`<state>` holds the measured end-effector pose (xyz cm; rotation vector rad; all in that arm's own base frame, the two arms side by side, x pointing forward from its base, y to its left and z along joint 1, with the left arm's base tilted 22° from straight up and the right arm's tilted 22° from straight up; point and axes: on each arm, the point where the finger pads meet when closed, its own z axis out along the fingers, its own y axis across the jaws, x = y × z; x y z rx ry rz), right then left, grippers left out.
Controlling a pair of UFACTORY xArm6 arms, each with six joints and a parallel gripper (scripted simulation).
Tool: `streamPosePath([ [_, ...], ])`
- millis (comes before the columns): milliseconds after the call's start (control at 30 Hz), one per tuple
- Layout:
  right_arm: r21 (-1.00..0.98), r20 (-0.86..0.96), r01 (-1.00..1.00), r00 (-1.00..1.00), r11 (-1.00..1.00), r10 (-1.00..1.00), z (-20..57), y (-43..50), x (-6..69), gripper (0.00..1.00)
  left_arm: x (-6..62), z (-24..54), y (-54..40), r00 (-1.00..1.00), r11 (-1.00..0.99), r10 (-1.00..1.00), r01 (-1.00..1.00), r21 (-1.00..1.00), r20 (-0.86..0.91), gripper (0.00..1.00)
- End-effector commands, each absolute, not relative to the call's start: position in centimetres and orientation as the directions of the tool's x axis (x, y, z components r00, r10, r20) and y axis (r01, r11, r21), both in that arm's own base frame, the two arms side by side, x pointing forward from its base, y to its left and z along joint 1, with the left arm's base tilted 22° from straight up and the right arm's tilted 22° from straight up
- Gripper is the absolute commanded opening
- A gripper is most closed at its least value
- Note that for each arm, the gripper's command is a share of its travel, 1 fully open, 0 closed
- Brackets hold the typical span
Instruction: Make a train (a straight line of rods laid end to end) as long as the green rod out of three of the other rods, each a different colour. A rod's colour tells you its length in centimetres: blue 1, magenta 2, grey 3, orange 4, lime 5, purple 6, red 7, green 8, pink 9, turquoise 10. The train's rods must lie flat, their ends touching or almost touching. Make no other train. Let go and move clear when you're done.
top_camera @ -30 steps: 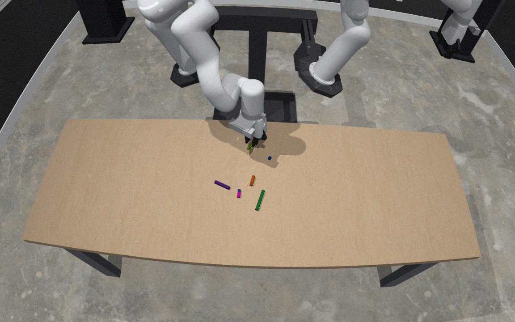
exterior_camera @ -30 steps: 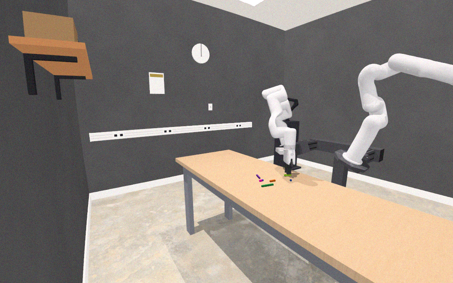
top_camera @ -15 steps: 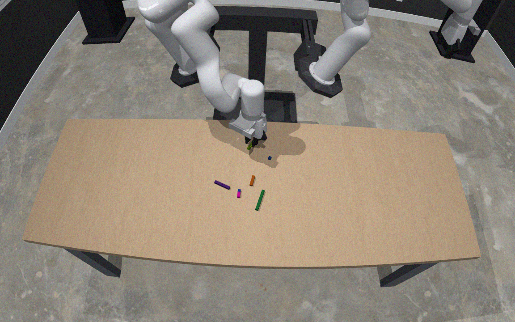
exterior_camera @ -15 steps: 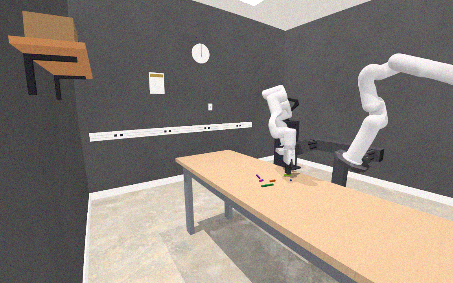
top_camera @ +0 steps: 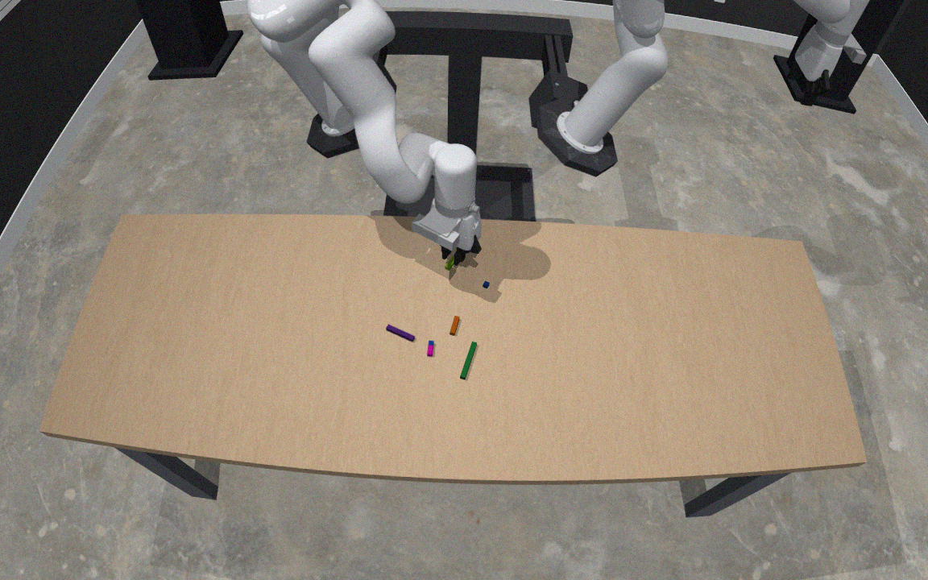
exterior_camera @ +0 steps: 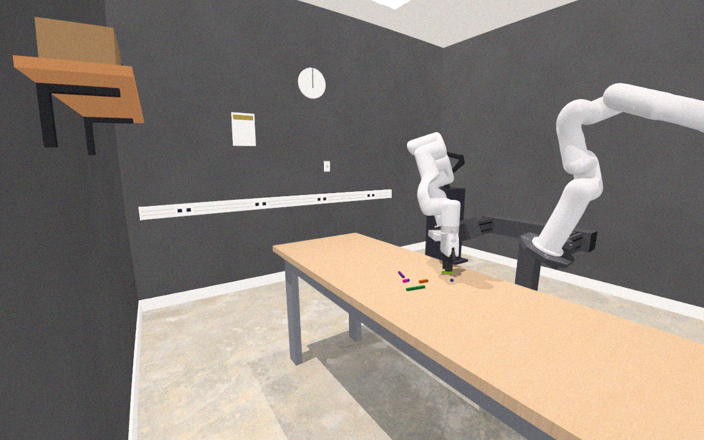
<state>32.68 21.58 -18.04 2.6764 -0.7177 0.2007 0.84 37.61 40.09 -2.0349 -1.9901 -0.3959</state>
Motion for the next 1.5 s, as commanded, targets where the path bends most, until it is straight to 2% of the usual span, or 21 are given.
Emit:
streamPosePath([
  [0, 0.302, 0.228, -0.507, 0.86, -0.807, -0.456, -18.11, 21.67, 32.83, 0.26, 0.84, 40.31, 37.64, 0.021, -0.022, 0.925, 1.0, 0.0, 0.38, 1.0],
  [1467, 0.302, 0.228, -0.507, 0.86, -0.807, -0.456, -18.92, 21.34, 32.87, 0.26, 0.84, 40.31, 37.64, 0.021, -0.022, 0.925, 1.0, 0.0, 0.38, 1.0],
])
